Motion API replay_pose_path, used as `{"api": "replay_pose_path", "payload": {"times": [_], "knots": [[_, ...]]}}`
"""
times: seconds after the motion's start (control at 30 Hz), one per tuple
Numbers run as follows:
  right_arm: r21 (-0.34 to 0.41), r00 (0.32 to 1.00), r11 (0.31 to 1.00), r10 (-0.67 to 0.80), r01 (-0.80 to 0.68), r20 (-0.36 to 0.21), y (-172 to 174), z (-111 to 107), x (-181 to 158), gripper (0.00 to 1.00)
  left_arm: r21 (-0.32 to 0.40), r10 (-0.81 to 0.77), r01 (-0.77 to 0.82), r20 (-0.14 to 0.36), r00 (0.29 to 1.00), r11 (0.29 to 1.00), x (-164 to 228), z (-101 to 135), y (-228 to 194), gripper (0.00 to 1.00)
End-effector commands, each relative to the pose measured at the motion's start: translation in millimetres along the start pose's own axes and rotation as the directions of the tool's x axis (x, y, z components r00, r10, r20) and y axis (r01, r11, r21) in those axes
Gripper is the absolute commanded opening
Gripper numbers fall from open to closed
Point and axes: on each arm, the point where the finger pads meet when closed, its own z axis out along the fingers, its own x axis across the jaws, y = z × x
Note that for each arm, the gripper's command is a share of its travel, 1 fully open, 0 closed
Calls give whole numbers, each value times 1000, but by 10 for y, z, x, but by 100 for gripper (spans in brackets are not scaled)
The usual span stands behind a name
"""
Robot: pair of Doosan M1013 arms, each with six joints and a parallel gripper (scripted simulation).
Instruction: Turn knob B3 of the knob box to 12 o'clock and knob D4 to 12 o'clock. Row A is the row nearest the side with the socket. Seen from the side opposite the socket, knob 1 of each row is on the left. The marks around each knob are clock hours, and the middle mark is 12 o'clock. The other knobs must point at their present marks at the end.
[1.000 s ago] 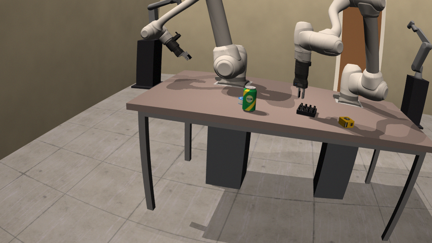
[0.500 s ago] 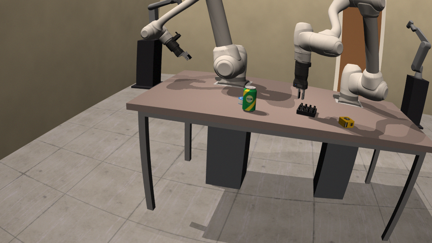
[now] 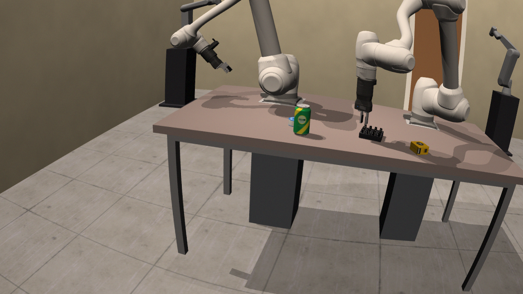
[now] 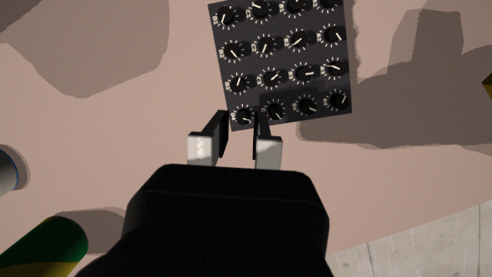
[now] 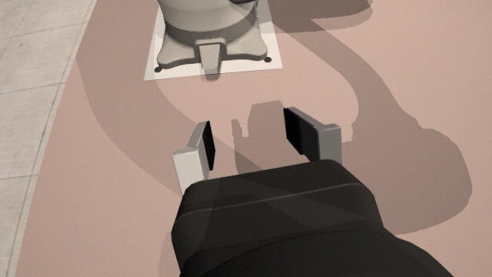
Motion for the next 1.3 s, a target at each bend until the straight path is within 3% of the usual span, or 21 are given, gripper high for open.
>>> {"api": "replay_pose_path", "payload": {"times": [0.0,0.5,1.27], "knots": [[-7,1000,1000,-5,5,-11,5,12,12,100,-1,2,-2,2,1000,1000,0,43,-5,46],[-7,1000,1000,-5,5,-11,5,12,12,100,-2,2,-2,3,1000,1000,2,199,1,46],[-7,1000,1000,-5,5,-11,5,12,12,100,-3,2,-2,3,1000,1000,2,220,4,46]]}}
